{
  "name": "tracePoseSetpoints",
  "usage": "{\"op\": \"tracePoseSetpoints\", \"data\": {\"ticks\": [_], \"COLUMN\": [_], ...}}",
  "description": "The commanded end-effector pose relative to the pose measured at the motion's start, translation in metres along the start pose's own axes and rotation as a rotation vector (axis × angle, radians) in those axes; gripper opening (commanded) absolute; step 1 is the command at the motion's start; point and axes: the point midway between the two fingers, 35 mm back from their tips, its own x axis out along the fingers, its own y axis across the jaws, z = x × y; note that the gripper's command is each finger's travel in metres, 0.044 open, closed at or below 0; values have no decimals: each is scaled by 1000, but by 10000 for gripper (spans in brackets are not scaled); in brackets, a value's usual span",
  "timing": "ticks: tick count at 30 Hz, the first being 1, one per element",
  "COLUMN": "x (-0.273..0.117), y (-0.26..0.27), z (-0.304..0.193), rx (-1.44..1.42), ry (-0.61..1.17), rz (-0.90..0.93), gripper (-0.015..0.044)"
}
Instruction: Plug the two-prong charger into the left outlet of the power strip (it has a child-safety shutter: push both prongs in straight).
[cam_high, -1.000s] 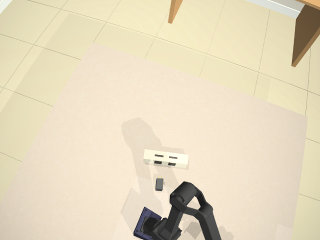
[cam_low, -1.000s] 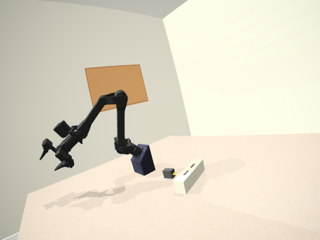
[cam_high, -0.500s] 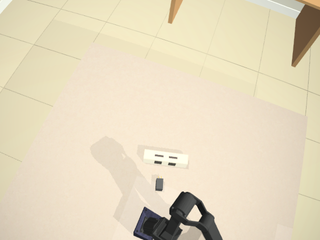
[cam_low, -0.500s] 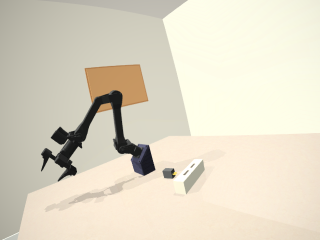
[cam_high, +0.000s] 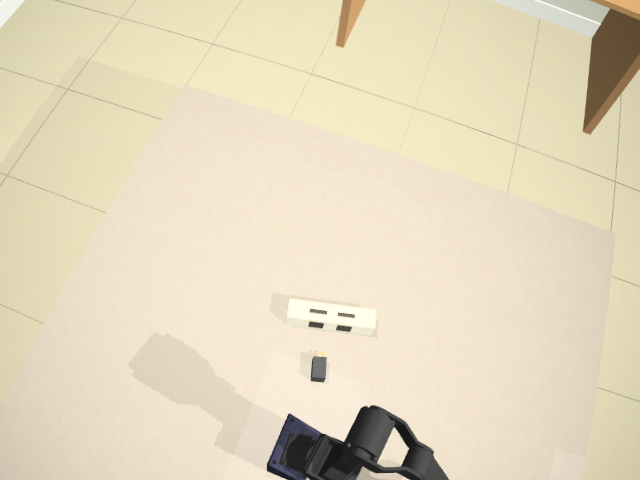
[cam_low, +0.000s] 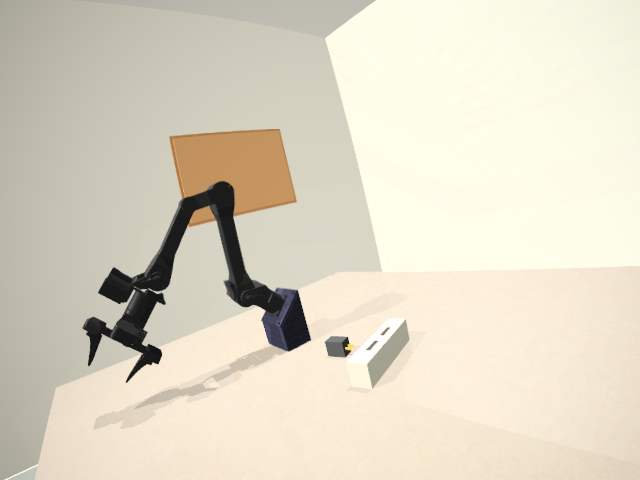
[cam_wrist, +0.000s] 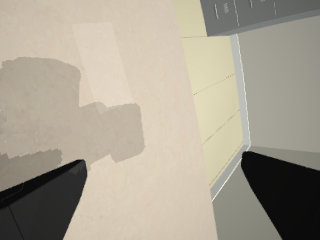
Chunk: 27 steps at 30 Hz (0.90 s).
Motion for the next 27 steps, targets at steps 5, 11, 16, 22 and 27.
{"op": "tracePoseSetpoints", "data": {"ticks": [5, 11, 16, 22, 27], "x": [12, 17, 19, 21, 22], "y": [22, 39, 54, 53, 52], "z": [24, 42, 58, 54, 50], "rx": [74, 120, 153, 191, 244], "ry": [-59, -98, -128, -102, -67], "rz": [93, 160, 219, 210, 201], "gripper": [440, 440, 440, 440, 440]}}
